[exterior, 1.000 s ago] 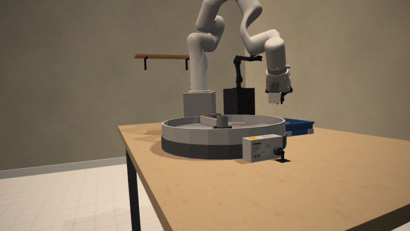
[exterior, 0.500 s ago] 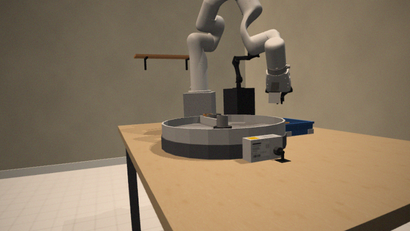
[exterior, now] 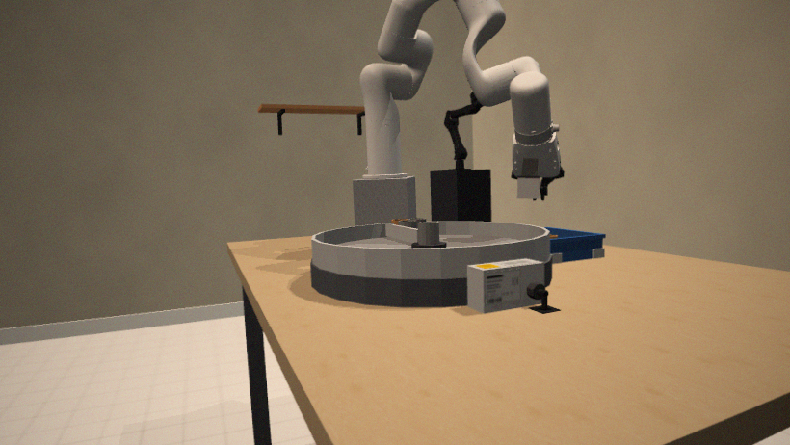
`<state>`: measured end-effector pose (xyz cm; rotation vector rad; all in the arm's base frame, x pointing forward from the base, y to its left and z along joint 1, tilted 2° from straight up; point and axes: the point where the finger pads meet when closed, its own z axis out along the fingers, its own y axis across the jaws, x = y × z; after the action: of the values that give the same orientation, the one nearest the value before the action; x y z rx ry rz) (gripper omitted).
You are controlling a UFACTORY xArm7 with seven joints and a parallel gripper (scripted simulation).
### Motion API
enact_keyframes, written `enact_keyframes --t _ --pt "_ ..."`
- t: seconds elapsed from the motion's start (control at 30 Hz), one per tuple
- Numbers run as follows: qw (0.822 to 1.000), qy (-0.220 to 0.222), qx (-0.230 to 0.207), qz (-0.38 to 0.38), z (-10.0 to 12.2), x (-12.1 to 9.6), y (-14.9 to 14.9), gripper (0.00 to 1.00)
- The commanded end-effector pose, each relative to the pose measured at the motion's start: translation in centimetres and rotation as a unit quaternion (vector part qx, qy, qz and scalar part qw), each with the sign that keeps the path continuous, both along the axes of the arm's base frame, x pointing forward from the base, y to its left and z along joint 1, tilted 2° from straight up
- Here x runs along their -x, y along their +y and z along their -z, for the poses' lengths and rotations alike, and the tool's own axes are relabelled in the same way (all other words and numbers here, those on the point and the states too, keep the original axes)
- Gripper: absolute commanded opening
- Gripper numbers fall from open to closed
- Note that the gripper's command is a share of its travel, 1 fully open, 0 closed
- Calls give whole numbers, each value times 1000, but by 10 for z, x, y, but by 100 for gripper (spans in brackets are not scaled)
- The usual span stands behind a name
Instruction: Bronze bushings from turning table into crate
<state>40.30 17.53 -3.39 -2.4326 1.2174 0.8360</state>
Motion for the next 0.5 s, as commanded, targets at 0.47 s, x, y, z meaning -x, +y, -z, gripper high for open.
enact_keyframes --t 0.47 --pt "1000 -2 0 0 -6 -1 0 12"
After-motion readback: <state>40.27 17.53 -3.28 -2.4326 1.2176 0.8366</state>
